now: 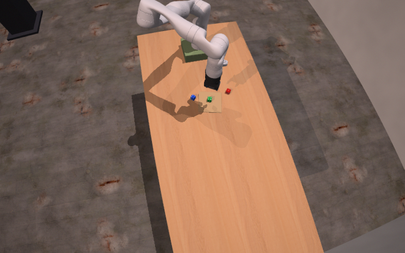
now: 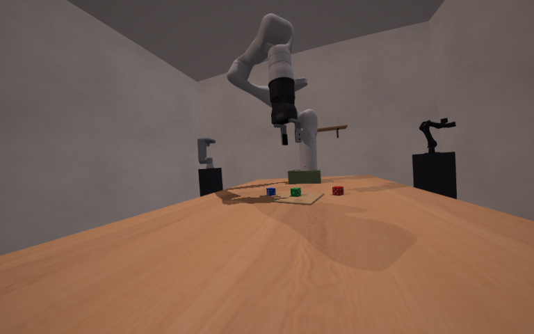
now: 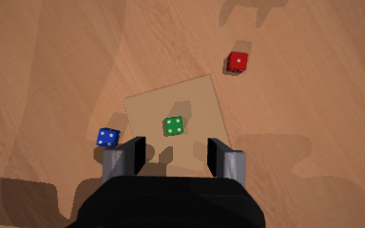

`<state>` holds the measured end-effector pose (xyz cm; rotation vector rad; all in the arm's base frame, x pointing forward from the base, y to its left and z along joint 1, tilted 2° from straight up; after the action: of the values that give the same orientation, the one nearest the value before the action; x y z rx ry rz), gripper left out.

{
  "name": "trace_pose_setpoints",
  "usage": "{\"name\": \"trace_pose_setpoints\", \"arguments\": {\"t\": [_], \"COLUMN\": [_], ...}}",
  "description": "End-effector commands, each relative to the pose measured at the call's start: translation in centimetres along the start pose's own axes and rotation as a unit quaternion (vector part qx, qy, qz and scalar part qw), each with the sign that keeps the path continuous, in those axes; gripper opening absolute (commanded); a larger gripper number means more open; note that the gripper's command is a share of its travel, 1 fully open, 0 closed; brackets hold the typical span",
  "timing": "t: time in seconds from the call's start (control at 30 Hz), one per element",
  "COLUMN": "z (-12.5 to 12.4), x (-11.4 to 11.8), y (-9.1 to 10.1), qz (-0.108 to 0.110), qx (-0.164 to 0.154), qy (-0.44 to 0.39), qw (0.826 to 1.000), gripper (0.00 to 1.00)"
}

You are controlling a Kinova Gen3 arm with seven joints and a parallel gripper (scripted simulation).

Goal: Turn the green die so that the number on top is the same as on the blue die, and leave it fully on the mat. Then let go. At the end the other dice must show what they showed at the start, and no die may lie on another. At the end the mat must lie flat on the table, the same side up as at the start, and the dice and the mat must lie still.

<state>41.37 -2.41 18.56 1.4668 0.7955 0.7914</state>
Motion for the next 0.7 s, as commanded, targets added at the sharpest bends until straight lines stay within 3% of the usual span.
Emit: {"name": "trace_pose_setpoints", "arguments": {"t": [0.0, 0.67], "z": [0.17, 0.17], "x": [-0.04, -0.04], "y": [0.55, 1.24], "qz": [0.0, 0.0], "qx": [-0.004, -0.004], "qy": [-0.002, -0.002], "qw": [1.0, 1.0], "gripper": [1.0, 1.0]}}
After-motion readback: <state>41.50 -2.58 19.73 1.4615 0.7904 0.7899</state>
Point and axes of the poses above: the point where the finger pads meet when closed, its own y axis back along the fingers, its own x axis across the jaws, z = x × y, the point moved 7 cm from there along y, back along the fingers
